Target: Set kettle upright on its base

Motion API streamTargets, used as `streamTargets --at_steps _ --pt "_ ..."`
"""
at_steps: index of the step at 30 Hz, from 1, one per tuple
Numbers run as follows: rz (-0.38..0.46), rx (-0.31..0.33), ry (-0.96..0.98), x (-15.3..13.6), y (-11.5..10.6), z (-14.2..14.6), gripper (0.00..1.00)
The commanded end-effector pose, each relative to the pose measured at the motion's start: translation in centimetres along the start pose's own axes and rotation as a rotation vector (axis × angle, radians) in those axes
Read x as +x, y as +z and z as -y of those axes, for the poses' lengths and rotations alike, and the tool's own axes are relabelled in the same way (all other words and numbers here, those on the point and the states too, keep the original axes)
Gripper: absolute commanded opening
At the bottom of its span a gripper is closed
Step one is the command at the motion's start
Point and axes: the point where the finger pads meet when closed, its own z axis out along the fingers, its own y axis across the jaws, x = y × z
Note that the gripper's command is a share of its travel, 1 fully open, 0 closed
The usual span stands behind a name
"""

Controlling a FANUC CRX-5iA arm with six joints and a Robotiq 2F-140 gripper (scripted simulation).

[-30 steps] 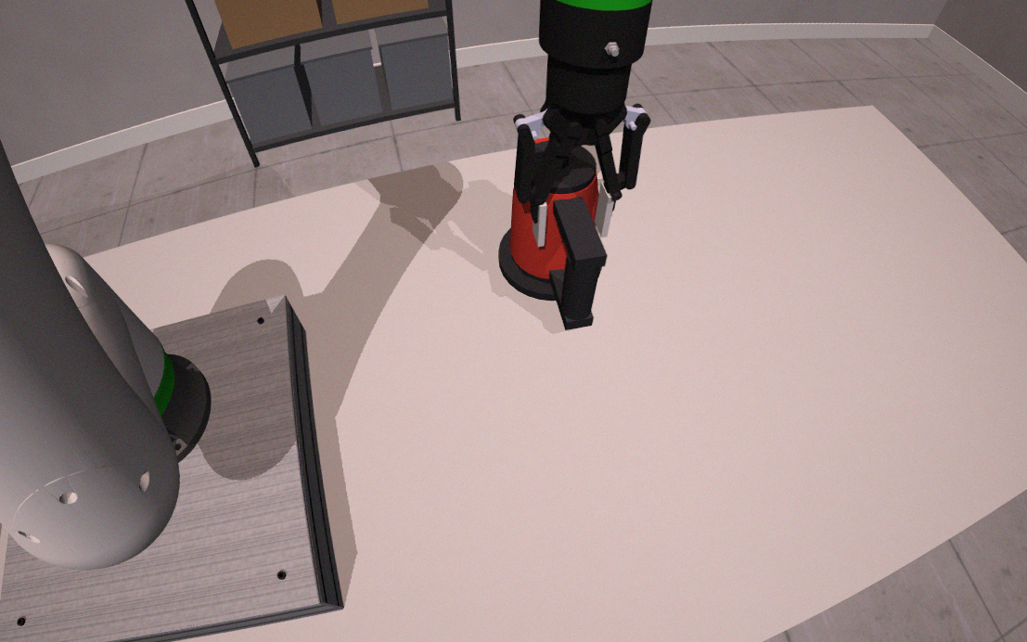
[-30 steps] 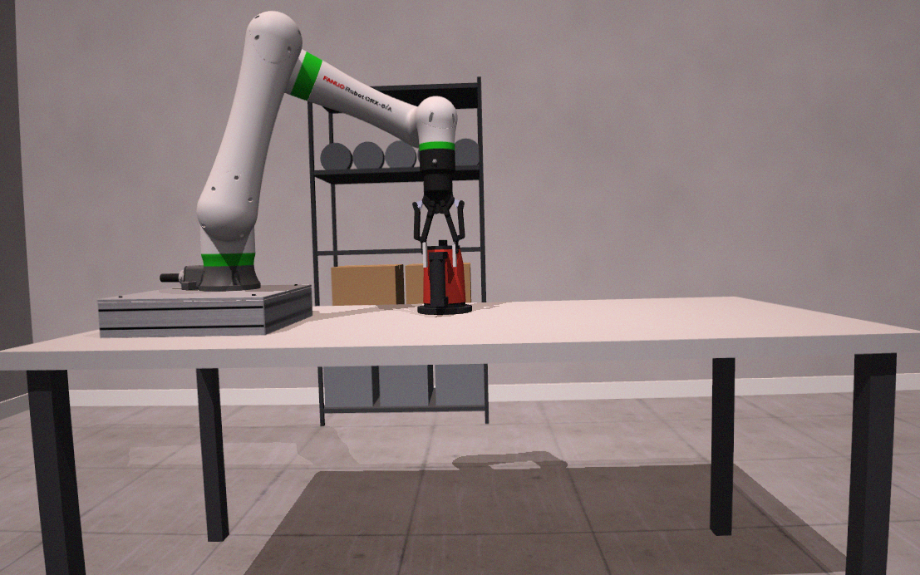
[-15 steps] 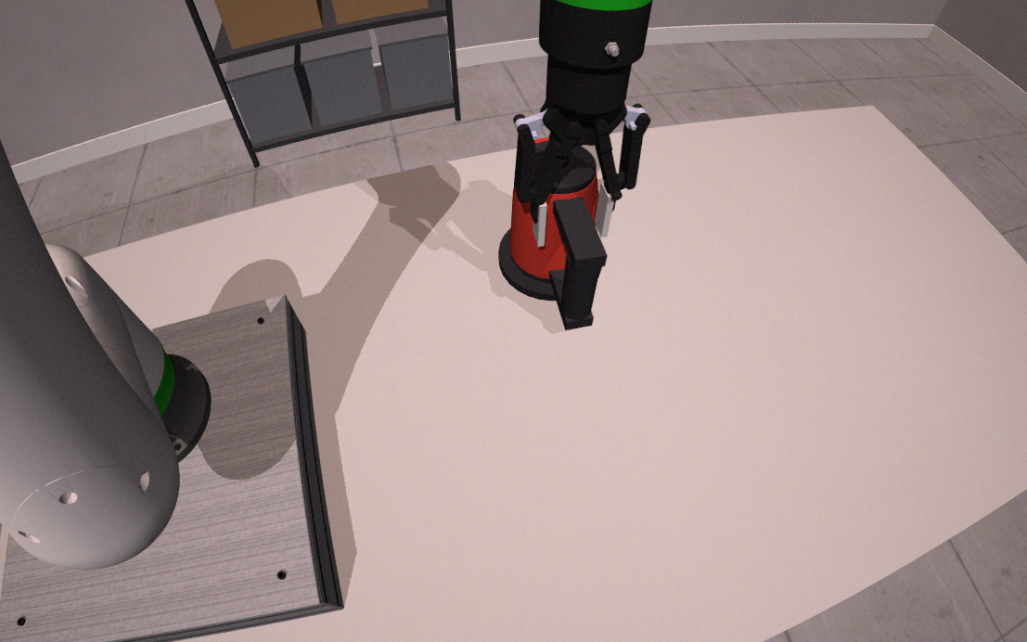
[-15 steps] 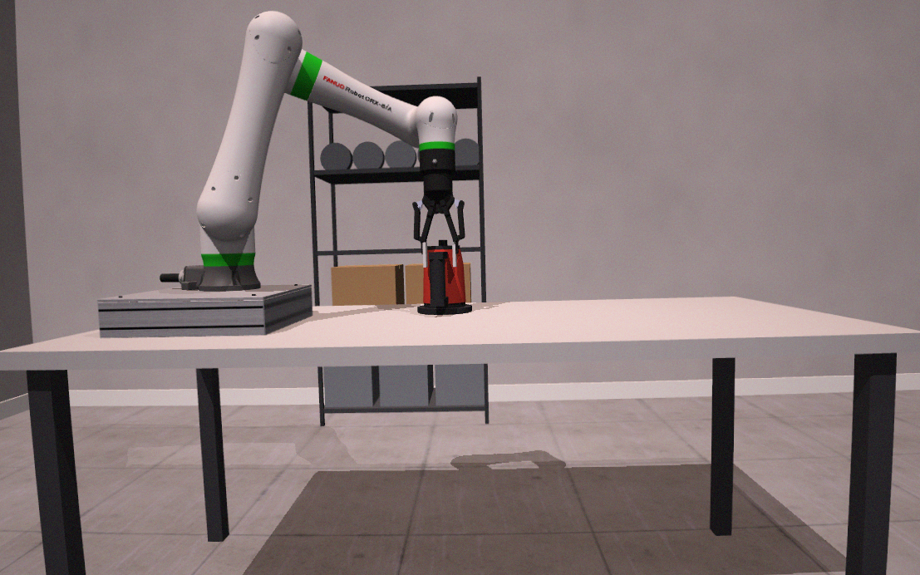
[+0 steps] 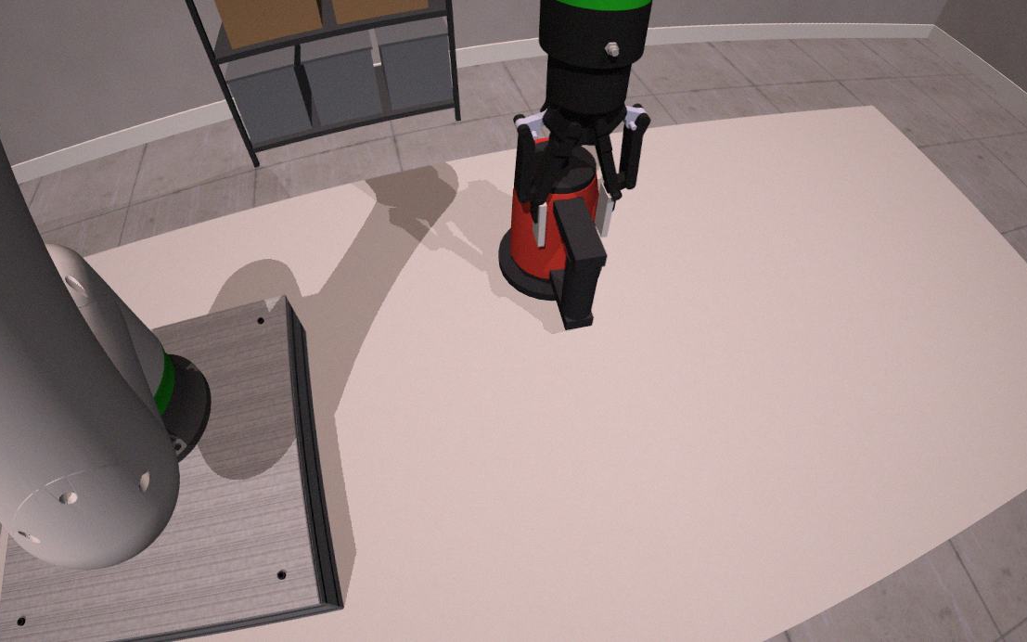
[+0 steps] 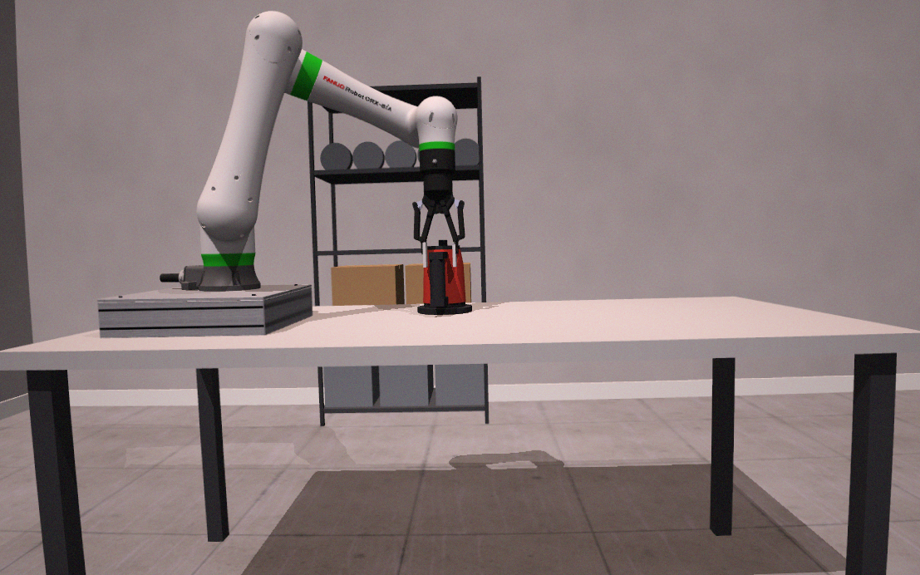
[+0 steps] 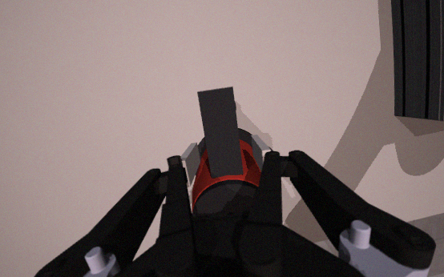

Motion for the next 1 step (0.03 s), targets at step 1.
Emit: streamTargets --at_steps 1 --pt "0.000 0.000 0.000 0.00 -0.02 0.02 0.47"
